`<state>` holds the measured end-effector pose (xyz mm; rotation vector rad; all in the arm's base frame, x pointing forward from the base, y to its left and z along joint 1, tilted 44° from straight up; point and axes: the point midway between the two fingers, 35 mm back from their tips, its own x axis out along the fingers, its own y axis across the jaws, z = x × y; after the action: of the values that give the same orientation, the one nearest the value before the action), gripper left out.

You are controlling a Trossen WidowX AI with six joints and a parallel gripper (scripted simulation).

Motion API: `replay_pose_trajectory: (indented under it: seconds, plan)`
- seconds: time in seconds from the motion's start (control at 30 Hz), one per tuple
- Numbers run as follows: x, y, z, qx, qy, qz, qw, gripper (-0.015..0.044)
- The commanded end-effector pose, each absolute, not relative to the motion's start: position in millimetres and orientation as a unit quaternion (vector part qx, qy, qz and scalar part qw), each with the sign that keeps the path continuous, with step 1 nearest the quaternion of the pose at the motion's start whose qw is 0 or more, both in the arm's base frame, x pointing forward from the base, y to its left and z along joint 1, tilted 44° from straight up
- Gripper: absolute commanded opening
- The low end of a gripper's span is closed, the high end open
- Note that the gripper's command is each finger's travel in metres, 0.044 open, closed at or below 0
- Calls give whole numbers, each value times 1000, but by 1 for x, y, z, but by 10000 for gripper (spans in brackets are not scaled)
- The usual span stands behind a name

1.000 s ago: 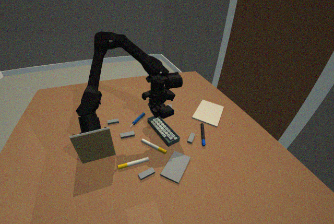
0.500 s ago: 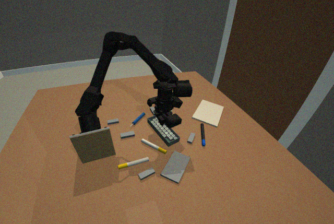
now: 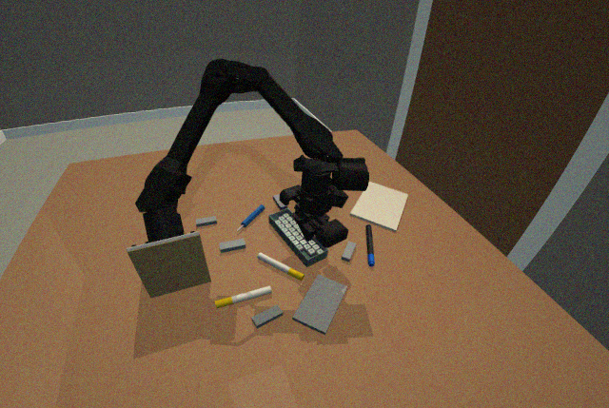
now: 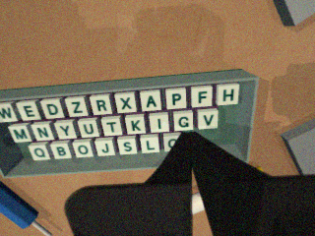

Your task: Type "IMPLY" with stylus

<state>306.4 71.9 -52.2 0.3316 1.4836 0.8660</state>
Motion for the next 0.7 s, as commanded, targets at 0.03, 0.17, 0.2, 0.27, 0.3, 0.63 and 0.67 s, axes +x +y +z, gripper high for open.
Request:
replay_pose_trajectory:
  seconds: [0.03, 0.17, 0.2, 0.27, 0.3, 0.63, 0.67]
  plan:
    - [309, 64, -59, 143, 649, 382, 642, 0]
    - [309, 64, -59, 143, 649, 382, 642, 0]
    - [309, 64, -59, 143, 649, 382, 642, 0]
    - [309, 64, -59, 143, 649, 382, 642, 0]
    - [309, 64, -59, 143, 649, 382, 642, 0]
    - [276, 71, -47, 144, 650, 382, 641, 0]
    - [276, 71, -47, 144, 650, 382, 641, 0]
